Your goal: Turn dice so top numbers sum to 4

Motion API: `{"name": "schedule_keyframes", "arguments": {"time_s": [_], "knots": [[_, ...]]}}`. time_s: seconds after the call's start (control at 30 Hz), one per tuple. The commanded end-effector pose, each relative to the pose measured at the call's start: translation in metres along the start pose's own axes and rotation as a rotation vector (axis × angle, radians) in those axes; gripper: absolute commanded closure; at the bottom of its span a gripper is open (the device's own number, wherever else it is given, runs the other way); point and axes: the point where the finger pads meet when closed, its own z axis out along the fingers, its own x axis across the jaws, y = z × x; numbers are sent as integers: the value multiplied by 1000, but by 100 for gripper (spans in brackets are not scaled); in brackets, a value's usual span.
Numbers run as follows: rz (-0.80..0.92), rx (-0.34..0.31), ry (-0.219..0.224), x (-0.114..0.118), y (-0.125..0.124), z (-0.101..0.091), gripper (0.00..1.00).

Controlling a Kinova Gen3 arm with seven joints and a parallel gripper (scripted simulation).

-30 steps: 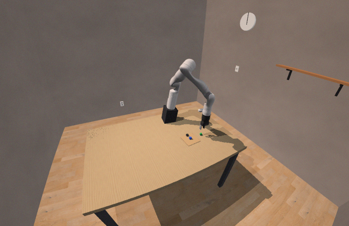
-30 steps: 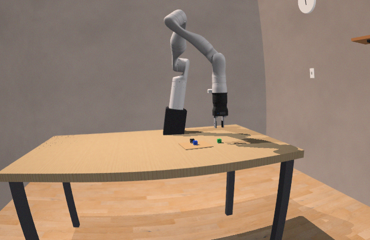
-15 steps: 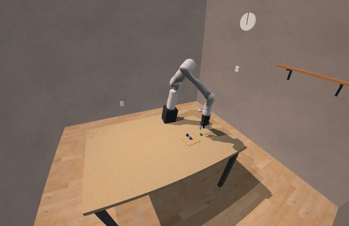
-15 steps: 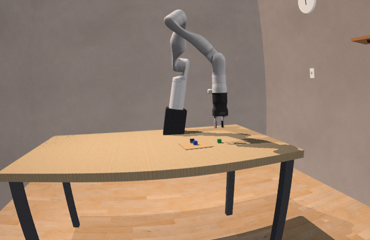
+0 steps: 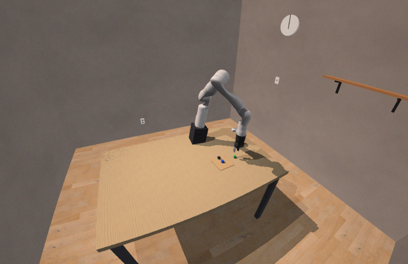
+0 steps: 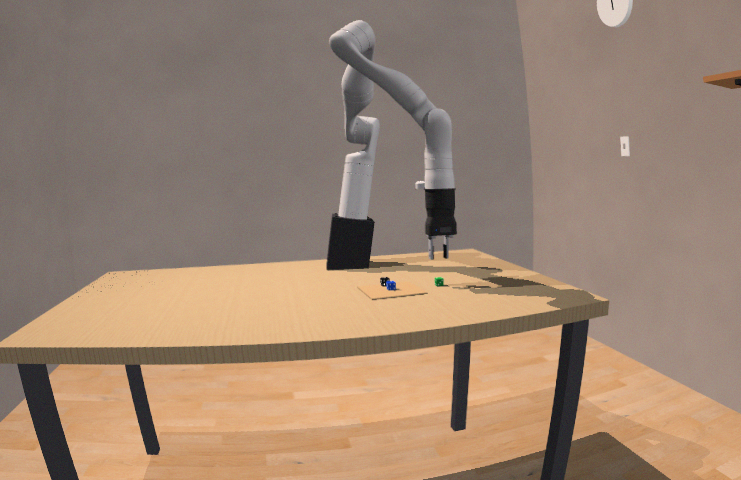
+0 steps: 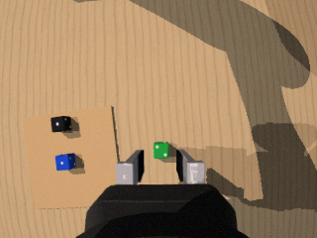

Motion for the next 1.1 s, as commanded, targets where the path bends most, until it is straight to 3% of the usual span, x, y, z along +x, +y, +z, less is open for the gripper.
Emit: {"name": "schedule_keyframes", "arguments": {"time_s": [0.0, 1.07], "knots": [[-2, 3, 1, 1, -1, 4, 30], [-2, 3, 1, 1, -2, 42, 30]]}}
